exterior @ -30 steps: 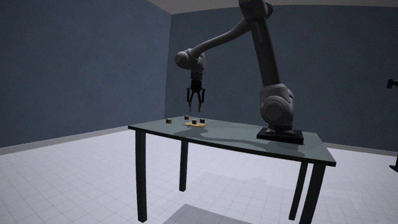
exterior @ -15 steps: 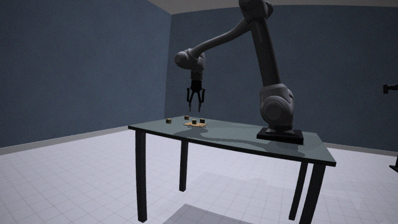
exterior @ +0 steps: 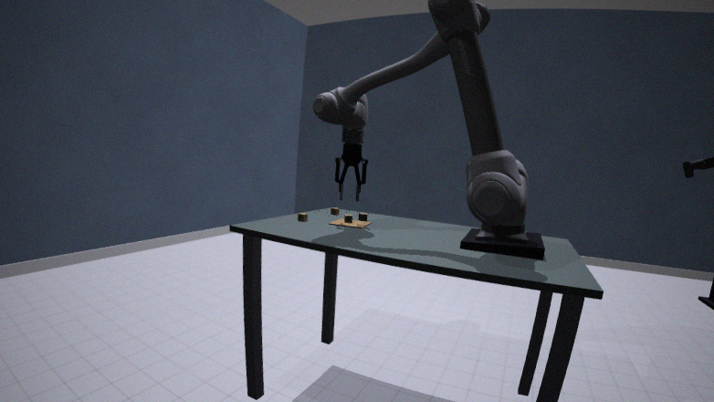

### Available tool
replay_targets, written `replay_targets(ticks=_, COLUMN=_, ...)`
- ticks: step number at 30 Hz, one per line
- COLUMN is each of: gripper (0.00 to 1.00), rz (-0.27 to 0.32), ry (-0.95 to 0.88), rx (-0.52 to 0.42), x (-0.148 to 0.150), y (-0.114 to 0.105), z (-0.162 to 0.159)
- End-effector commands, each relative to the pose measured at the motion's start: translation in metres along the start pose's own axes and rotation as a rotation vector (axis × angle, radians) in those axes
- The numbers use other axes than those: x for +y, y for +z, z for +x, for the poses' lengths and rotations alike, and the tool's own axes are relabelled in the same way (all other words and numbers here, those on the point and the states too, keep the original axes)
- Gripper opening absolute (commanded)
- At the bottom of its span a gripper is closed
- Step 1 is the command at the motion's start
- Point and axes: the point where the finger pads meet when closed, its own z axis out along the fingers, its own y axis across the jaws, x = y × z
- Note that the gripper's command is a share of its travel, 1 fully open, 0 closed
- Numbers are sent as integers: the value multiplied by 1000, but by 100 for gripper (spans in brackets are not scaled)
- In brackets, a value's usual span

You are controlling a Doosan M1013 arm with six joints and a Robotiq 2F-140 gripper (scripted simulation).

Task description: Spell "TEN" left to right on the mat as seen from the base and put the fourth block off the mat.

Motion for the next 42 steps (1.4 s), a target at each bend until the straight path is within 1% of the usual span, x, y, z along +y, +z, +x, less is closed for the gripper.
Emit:
replay_targets(ticks=1, gripper=40, rz=0, ry=0, rx=-3, x=1, y=-2, z=0)
replay_targets(ticks=10, gripper=40, rz=0, ry=0, rx=-3, x=1, y=4, z=1)
replay_targets(ticks=20, gripper=40, rz=0, ry=0, rx=-3, x=1, y=17, z=1)
replay_targets(ticks=22, gripper=40, rz=0, ry=0, rx=-3, x=1, y=17, z=1)
replay_targets(ticks=36, gripper=40, rz=0, ry=0, rx=-3, x=1, y=38, z=1)
replay_targets(ticks=42, gripper=40, rz=0, ry=0, rx=-3, x=1, y=43, z=1)
